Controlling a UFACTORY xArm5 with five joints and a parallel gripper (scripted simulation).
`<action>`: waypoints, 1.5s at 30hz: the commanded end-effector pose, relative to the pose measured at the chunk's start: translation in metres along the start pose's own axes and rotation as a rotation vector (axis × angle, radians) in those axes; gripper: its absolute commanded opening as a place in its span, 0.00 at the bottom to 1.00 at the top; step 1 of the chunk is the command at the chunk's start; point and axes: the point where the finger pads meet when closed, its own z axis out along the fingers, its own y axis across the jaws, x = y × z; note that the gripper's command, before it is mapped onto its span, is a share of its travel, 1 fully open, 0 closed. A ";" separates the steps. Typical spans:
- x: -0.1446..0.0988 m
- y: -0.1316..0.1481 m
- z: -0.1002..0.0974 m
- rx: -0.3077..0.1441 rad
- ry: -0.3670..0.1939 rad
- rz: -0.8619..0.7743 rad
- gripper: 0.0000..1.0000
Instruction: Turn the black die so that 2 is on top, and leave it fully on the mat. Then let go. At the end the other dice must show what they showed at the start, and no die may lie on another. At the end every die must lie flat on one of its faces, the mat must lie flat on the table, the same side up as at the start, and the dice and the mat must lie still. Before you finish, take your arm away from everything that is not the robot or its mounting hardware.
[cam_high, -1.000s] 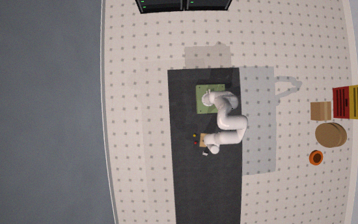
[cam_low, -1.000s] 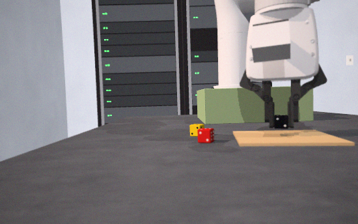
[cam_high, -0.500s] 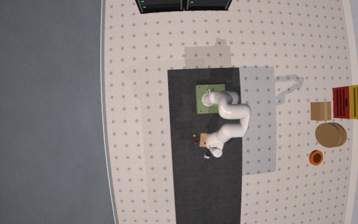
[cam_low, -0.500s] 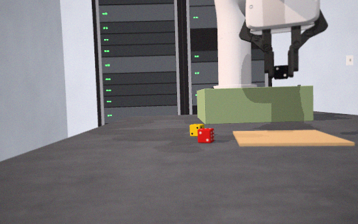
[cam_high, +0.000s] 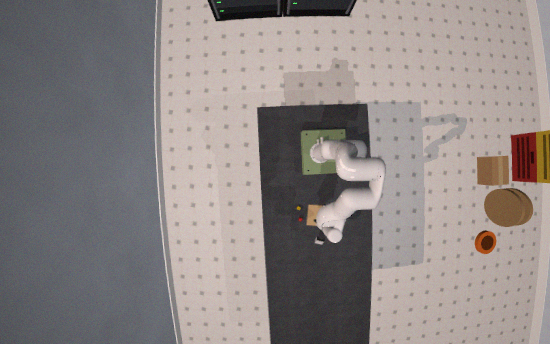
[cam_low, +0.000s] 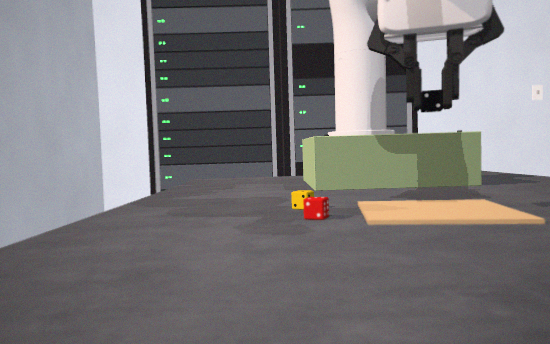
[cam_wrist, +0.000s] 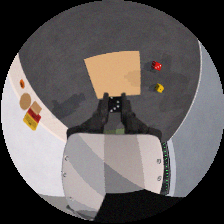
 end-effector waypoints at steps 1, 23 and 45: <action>0.007 -0.003 0.004 0.001 0.003 -0.174 0.15; 0.007 -0.003 0.007 0.041 0.313 -0.253 0.15; 0.002 -0.002 0.007 0.100 0.761 -0.242 0.15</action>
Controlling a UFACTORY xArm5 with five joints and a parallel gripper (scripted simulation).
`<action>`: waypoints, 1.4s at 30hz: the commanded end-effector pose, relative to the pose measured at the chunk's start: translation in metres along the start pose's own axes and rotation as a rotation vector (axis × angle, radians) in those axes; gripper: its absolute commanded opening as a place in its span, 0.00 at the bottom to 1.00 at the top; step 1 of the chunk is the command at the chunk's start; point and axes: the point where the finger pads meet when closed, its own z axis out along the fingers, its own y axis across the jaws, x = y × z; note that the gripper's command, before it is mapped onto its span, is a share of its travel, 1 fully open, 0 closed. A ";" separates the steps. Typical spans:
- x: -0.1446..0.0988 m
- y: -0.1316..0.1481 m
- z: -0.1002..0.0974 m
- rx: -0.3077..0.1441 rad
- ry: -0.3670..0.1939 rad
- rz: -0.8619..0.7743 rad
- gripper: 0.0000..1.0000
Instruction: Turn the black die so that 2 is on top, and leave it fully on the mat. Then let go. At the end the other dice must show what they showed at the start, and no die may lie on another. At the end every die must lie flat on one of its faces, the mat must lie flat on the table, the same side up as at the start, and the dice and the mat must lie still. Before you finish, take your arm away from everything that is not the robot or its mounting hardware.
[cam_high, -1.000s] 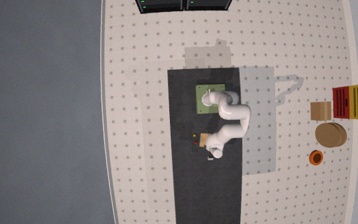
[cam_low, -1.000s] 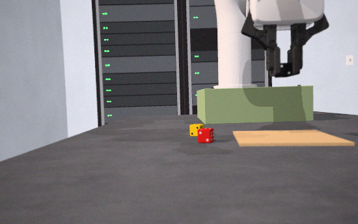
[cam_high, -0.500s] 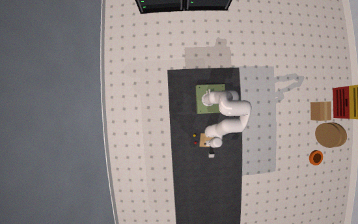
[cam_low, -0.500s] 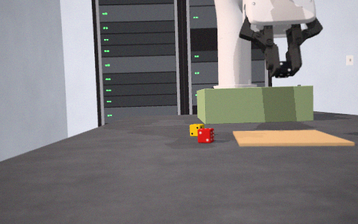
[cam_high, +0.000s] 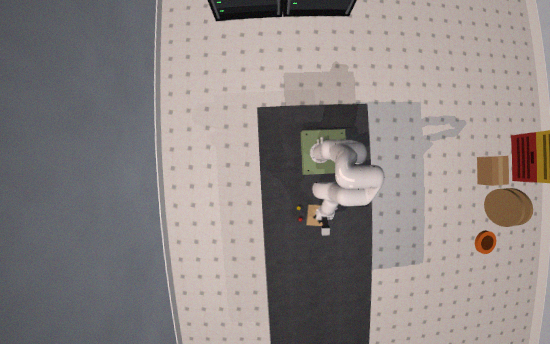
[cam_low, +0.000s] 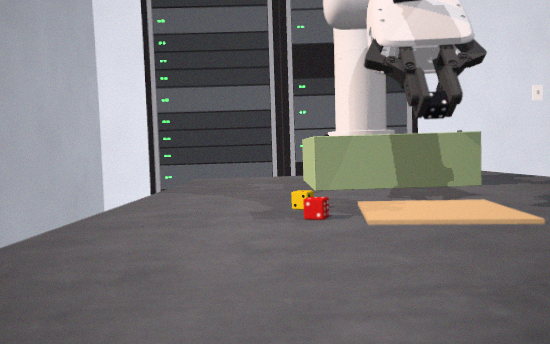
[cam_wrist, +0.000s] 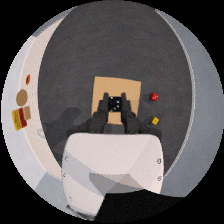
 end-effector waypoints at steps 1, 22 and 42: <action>0.000 0.000 0.004 0.001 0.157 0.000 0.15; -0.006 0.000 0.009 0.001 0.244 0.000 0.15; -0.041 0.000 0.056 0.001 0.244 0.000 0.15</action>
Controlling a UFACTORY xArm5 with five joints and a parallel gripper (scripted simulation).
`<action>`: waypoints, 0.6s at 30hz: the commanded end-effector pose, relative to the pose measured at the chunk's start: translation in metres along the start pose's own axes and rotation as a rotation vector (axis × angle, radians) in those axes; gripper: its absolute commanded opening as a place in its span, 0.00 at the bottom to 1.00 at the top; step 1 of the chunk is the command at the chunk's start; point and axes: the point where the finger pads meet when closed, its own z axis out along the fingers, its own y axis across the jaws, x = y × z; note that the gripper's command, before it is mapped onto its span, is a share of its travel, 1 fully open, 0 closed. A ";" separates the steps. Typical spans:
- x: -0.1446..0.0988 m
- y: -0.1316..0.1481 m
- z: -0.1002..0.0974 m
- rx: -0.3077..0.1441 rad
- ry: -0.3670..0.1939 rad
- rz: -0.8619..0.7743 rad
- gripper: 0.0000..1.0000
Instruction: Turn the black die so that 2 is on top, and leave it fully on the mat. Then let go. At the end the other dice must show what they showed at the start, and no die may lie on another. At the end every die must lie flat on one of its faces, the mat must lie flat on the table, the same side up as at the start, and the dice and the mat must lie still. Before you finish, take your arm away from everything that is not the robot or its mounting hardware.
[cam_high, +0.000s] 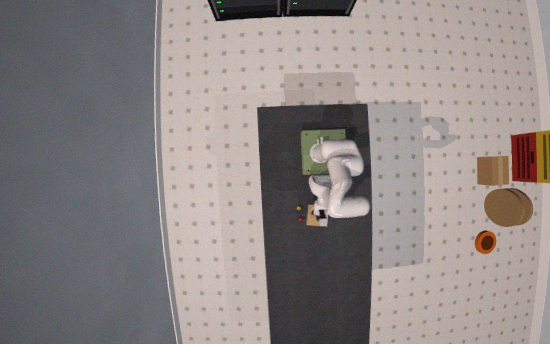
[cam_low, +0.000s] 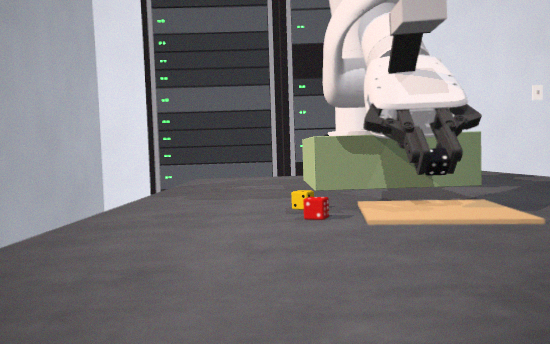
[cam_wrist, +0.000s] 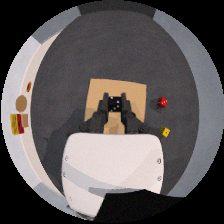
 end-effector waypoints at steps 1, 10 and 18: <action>-0.010 0.000 0.011 0.000 0.006 0.000 0.15; -0.015 0.000 0.015 0.000 0.006 0.000 0.15; -0.015 0.000 0.015 0.000 0.006 0.000 0.15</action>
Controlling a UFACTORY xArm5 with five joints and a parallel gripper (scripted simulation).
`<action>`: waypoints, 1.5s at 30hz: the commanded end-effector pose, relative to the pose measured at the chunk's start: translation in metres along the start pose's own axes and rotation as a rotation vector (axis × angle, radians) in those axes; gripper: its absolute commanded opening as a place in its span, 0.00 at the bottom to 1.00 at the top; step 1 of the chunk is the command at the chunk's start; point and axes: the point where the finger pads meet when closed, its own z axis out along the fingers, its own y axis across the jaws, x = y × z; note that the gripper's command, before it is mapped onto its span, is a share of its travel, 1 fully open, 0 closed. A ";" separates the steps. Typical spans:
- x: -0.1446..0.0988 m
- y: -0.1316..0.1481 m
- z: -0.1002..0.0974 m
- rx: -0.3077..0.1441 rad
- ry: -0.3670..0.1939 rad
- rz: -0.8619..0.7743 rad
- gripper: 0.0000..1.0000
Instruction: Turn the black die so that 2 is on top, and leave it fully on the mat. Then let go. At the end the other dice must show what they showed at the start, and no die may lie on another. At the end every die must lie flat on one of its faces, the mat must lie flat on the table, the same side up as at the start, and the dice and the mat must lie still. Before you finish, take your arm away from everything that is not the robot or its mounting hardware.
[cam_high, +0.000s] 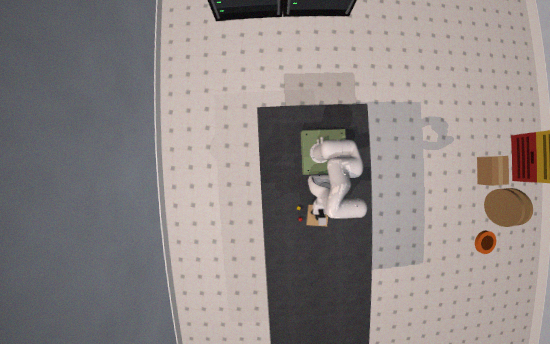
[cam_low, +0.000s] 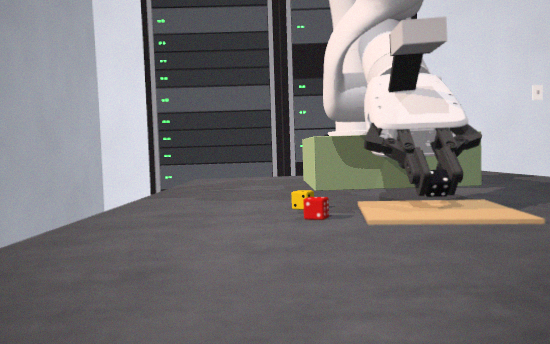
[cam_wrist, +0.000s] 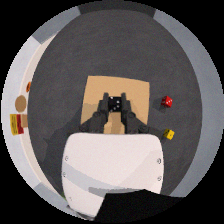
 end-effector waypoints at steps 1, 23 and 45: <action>0.001 0.000 0.000 0.000 0.002 0.000 0.15; 0.001 0.000 0.000 0.000 0.002 0.000 0.15; -0.004 0.000 0.004 0.000 0.002 0.000 0.15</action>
